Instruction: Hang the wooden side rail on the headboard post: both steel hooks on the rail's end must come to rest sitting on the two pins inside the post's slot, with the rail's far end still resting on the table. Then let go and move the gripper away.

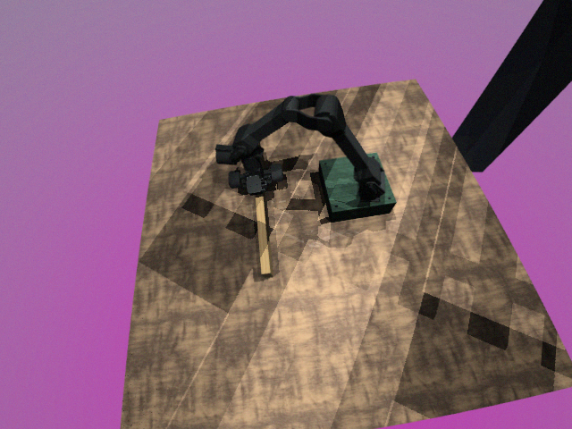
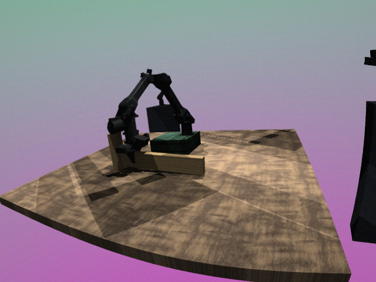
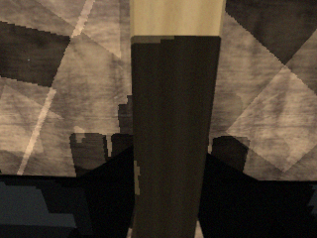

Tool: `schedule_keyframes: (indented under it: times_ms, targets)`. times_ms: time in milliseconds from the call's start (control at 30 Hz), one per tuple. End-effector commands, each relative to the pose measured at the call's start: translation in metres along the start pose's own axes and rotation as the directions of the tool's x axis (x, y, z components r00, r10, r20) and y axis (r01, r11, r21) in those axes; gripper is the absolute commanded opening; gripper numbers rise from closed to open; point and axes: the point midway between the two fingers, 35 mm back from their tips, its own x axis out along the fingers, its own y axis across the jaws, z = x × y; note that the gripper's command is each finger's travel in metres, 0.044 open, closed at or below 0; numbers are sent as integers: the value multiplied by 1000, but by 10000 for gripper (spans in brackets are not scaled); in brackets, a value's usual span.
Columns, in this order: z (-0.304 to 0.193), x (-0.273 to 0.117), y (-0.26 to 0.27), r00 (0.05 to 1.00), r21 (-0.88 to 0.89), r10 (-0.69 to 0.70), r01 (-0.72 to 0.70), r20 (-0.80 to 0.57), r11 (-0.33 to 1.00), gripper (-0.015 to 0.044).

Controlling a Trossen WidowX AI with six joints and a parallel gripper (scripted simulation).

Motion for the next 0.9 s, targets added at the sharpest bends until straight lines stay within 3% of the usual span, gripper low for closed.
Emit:
schedule_keyframes:
  times_ms: [0,867]
  targets:
    - [-2,0,0,1000,1,-4,4,-3,1000,0]
    - [-3,3,0,1000,1,-4,4,-3,1000,0]
